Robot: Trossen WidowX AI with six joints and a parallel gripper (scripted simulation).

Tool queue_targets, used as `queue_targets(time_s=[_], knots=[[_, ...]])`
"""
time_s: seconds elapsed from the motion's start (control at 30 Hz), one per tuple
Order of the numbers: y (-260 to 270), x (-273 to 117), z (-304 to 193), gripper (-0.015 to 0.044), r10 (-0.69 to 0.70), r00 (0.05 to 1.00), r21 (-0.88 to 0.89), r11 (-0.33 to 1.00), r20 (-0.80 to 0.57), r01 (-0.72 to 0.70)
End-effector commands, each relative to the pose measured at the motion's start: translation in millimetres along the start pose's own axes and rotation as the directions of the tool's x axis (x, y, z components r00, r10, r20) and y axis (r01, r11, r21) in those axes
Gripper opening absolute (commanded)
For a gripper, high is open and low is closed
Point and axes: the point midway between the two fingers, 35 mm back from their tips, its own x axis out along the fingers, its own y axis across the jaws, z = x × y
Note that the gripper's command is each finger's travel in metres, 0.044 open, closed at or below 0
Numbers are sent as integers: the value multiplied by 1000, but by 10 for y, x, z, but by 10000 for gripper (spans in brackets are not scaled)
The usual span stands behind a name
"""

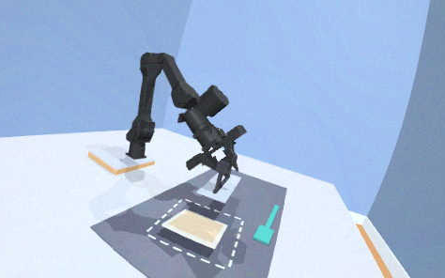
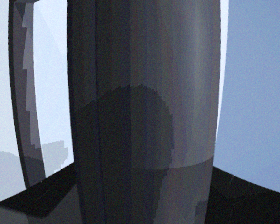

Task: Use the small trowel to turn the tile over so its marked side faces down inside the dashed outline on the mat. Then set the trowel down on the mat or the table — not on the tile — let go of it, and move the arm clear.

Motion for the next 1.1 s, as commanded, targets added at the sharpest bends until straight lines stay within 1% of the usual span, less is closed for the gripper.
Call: queue_targets(time_s=[0.0,0.27,0.43,0.7,1.07], knots=[[4,25,-101,0,-14,1000,-7,1000,0,14],[141,144,-271,0,-14,1000,-8,1000,-1,14],[166,168,-287,0,-14,1000,-8,1000,-1,14],[-60,48,118,0,-7,1000,-6,1000,1,7],[-299,-238,676,0,-15,1000,0,1000,5,15]])
